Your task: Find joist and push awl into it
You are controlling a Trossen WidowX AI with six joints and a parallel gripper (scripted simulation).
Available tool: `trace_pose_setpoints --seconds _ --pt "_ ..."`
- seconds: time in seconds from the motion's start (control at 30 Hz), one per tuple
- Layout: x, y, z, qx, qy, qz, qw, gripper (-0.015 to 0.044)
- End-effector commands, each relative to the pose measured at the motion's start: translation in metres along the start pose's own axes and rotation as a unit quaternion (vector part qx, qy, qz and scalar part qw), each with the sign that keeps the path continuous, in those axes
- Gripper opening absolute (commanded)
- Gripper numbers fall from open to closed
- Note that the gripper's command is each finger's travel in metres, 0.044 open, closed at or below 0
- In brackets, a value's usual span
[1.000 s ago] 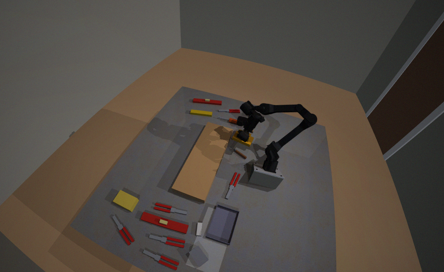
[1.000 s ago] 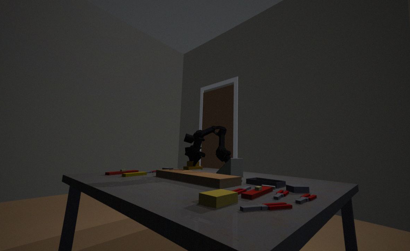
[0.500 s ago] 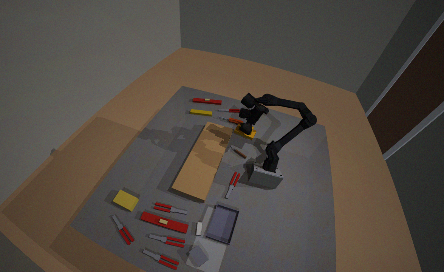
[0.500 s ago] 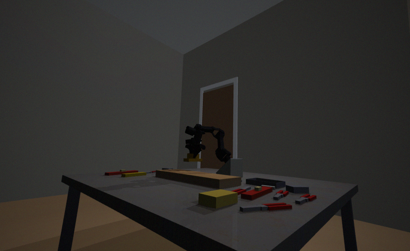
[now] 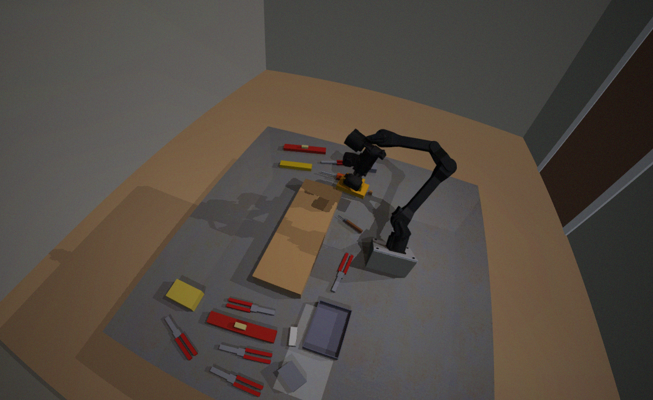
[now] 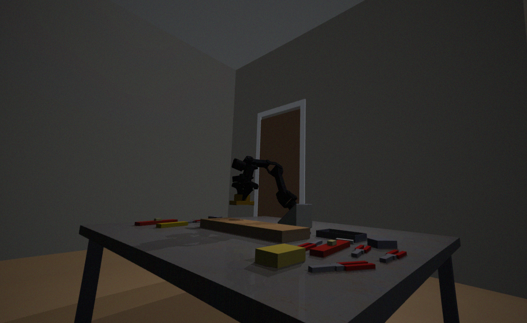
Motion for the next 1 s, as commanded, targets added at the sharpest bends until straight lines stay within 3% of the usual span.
trace_pose_setpoints --seconds 0.0,0.77,0.97 --pt "-0.017 0.000 -0.004 -0.002 0.008 -0.005 1.000 0.0000" --pt "-0.117 -0.024 -0.005 -0.015 0.055 -0.010 0.998 0.0000" --pt "-0.119 -0.027 -0.004 -0.015 0.056 -0.010 0.998 0.0000"
Point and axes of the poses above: the point midway between the two fingers, 35 mm back from their tips, its own y axis back along the fingers, its own z axis across the jaws, x = y × z, the point moved 10 cm from there along y, back along the fingers, and after that the axes turned 12 degrees about y, right-handed, at the moved point
